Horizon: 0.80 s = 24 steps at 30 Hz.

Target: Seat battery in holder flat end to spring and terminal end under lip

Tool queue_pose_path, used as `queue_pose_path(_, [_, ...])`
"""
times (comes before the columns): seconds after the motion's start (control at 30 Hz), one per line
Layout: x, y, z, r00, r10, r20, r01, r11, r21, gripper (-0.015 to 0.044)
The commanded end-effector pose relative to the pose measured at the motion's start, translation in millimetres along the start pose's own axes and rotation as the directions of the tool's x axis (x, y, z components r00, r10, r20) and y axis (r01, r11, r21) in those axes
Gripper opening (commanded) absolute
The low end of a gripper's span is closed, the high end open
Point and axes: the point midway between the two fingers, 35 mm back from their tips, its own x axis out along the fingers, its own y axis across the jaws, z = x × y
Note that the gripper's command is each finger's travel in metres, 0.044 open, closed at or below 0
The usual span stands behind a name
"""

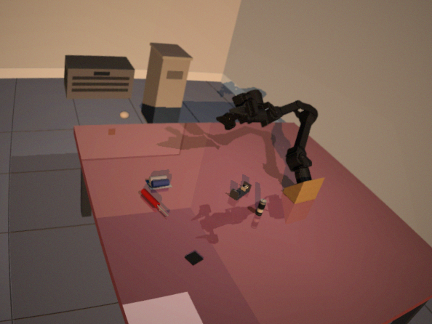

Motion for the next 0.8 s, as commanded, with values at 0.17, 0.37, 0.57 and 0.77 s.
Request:
queue_pose_path(0.17, [23, 11, -52, 0.969, -0.013, -0.248, 0.023, 0.999, 0.036, 0.0242])
queue_pose_path(0.37, [31, 33, -151, 0.733, -0.091, -0.674, 0.093, 0.995, -0.033, 0.0085])
queue_pose_path(0.57, [6, 45, -218, 0.357, -0.288, -0.889, 0.091, 0.957, -0.274, 0.0])
queue_pose_path(0.77, [-27, 48, -248, 0.03, -0.569, -0.822, -0.081, 0.818, -0.57, 0.0])
